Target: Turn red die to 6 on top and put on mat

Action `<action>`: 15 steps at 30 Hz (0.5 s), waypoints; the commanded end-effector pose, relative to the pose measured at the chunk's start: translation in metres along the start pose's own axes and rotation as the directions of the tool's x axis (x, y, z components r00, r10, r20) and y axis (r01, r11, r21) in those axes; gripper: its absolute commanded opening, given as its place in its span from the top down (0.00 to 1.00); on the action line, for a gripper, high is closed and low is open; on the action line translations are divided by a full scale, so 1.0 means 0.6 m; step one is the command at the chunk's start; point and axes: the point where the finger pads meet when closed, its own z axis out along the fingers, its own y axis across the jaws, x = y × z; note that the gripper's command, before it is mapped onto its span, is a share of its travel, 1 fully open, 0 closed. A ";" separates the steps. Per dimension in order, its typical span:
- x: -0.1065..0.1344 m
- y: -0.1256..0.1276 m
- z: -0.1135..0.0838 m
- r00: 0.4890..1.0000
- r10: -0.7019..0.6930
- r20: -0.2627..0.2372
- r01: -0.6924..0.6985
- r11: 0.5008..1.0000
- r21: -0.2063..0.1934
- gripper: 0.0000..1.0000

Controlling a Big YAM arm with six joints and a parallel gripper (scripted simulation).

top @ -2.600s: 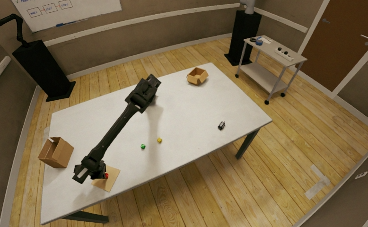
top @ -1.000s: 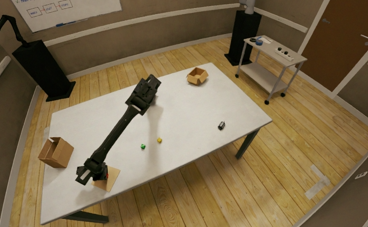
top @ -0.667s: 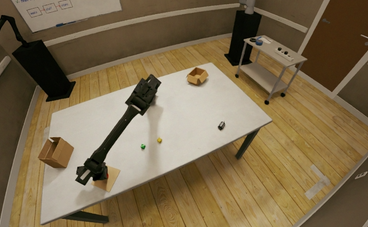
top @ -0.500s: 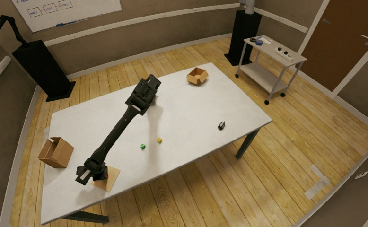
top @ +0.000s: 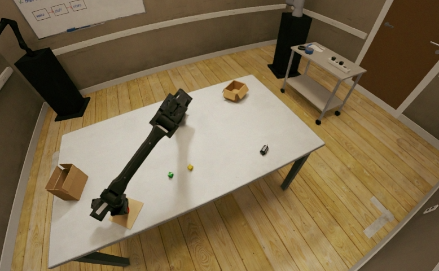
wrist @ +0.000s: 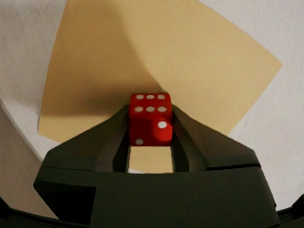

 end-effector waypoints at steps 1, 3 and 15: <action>0.008 0.008 0.000 1.000 0.004 0.001 -0.004 1.000 -0.004 0.80; 0.008 0.008 0.000 1.000 0.004 0.001 -0.004 1.000 -0.004 0.80; -0.007 0.026 -0.071 1.000 -0.009 0.025 0.010 0.999 -0.048 0.80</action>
